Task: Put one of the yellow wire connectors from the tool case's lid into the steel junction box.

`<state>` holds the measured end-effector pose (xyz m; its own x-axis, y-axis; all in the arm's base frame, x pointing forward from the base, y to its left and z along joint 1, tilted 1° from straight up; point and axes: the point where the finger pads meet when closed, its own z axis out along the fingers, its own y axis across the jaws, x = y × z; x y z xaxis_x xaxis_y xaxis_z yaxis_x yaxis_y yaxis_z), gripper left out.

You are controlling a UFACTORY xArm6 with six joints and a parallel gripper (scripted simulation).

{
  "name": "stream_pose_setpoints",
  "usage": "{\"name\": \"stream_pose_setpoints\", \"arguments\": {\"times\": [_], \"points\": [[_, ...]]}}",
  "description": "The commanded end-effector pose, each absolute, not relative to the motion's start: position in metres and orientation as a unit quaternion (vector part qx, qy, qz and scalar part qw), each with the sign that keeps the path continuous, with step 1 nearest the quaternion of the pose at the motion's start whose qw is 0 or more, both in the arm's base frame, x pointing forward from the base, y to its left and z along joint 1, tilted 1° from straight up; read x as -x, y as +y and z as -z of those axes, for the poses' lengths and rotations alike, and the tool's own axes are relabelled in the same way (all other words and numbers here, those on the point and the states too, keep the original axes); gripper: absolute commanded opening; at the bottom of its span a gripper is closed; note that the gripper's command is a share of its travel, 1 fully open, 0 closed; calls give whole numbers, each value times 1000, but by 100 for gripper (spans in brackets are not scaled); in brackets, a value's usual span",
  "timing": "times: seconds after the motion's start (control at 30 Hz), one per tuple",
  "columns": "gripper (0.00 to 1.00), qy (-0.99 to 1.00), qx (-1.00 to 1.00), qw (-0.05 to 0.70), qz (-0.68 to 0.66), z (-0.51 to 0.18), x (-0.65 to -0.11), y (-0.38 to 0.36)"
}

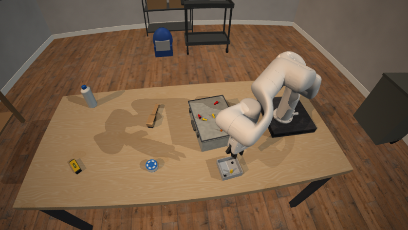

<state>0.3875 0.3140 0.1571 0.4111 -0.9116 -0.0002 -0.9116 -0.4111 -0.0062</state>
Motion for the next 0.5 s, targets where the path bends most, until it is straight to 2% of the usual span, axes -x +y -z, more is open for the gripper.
{"name": "stream_pose_setpoints", "arguments": {"times": [0.0,0.47], "points": [[30,543,840,5,2,-160,-388,315],[30,543,840,5,2,-188,-388,315]]}}
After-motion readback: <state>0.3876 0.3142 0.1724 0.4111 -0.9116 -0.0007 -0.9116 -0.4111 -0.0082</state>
